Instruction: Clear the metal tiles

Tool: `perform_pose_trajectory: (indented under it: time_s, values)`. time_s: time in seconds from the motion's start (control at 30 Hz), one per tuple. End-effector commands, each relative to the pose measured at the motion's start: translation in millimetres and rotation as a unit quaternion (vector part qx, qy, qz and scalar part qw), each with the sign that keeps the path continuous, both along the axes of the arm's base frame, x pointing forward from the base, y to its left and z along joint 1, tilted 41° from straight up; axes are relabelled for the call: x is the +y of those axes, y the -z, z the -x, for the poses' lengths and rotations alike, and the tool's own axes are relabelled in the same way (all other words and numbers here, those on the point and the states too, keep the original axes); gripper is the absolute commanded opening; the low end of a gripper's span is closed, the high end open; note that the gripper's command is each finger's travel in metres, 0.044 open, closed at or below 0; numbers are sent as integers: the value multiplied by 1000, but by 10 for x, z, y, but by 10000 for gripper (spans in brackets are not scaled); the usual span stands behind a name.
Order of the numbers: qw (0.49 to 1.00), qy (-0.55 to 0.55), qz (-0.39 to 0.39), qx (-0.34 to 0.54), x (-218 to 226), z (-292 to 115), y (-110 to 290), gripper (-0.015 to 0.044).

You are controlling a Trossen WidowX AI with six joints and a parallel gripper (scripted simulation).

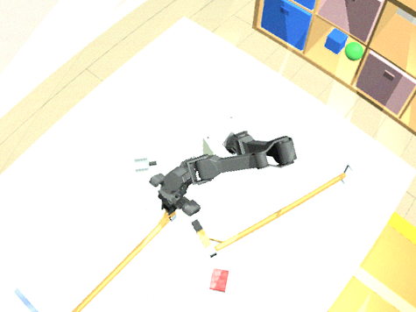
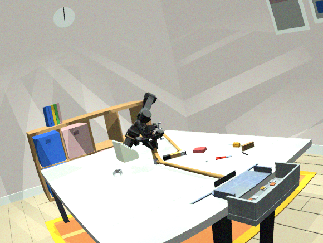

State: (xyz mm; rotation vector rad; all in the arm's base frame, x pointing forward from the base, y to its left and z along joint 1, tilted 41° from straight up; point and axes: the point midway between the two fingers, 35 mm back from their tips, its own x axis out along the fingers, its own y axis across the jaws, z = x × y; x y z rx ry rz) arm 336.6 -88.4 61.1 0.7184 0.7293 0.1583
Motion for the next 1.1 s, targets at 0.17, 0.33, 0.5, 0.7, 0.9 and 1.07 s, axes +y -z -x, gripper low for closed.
perform_pose_trajectory:
  time_s: [0.17, 0.33, 0.5, 0.7, 0.9, 1.07]
  values:
    - [1000, 1, 2, -6, 19, 104, 3, 0]
    - [1000, 1, 2, -6, 37, 156, 16, 0]
    - [1000, 1, 1, -5, 48, 180, 26, 0]
    - [1000, 1, 1, -3, 51, 171, 32, 0]
    - [1000, 1, 0, -1, 55, 170, 37, 0]
    - [1000, 0, 0, -1, 60, 171, 39, 0]
